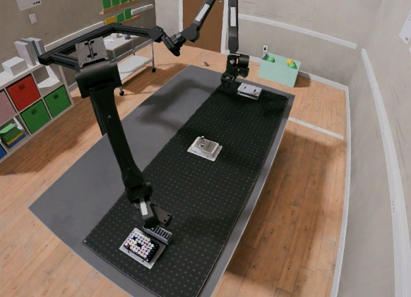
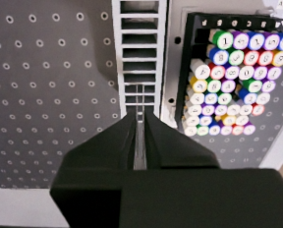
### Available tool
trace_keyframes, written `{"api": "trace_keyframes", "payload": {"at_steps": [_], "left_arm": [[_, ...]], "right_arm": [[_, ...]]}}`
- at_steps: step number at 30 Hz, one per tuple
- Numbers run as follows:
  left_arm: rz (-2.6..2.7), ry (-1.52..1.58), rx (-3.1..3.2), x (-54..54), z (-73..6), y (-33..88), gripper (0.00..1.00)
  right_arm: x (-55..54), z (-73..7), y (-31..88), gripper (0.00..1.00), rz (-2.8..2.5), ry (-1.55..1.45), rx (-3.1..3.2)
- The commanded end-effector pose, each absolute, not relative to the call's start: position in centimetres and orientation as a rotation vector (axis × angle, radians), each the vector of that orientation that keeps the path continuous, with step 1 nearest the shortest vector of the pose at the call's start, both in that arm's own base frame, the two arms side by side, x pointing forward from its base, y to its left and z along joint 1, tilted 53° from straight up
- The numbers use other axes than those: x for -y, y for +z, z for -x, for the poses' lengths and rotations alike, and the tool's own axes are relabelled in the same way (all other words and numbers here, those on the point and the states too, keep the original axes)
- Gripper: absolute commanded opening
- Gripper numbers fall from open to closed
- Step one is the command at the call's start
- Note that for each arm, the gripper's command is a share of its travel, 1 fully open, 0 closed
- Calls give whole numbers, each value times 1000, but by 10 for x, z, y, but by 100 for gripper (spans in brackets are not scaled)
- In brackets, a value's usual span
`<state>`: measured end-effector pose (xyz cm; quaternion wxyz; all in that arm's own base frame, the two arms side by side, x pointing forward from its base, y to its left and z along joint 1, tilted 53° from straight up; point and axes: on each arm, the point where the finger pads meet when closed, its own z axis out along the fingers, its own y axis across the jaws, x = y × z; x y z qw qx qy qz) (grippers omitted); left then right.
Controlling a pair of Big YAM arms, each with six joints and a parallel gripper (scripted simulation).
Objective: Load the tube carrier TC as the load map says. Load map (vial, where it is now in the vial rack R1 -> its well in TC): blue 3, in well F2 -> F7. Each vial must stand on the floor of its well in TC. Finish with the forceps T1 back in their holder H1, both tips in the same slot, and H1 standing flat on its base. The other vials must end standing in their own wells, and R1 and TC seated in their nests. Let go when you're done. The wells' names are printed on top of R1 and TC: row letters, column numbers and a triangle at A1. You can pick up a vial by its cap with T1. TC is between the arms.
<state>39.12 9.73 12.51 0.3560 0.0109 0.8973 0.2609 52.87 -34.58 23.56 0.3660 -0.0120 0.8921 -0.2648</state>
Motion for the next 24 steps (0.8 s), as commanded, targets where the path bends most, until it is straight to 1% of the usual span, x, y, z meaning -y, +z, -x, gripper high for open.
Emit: {"api": "trace_keyframes", "payload": {"at_steps": [1, 21, 24], "left_arm": [[-33, 675, -2304, -97, -393, 129, 100], [-33, 675, -2304, -97, -393, 129, 100], [-33, 675, -2304, -97, -393, 129, 100]], "right_arm": [[357, -534, 237, 7, 32, -694, -2284], [348, -530, 243, 7, 32, -687, -2281], [348, -530, 243, 11, 32, -687, -2281]]}}
